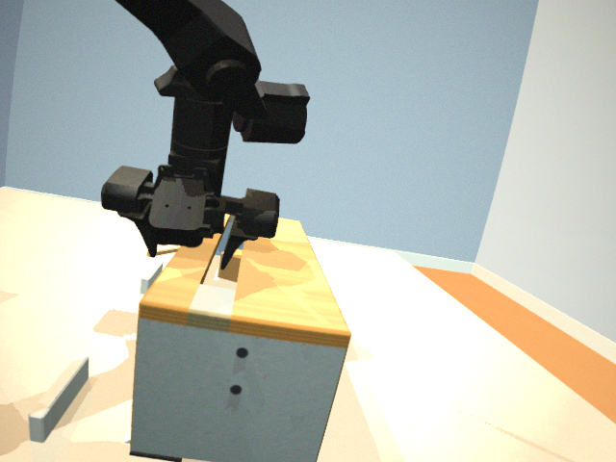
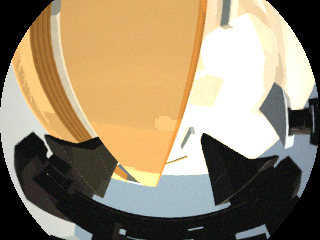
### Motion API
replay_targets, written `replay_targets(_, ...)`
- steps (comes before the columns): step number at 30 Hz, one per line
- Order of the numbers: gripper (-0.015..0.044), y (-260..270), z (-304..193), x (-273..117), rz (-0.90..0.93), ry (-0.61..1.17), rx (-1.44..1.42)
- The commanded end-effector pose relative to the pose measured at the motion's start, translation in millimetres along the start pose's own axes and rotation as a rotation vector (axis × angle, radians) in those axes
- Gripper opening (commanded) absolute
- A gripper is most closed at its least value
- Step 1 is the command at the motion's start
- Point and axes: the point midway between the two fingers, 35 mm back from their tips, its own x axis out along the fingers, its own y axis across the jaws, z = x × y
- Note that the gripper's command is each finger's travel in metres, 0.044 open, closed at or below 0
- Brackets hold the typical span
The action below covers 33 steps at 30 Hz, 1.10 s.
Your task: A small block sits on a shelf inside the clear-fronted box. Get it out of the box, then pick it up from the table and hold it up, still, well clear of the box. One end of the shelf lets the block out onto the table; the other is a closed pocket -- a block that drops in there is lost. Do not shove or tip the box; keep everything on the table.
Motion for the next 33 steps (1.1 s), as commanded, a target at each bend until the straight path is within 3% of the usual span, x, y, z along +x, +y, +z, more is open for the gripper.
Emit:
replay_targets(1,0.0400,0,-6,3,-0.001,-0.001,-0.001)
replay_targets(33,0.0400,1,-15,6,-0.001,0.000,-0.001)
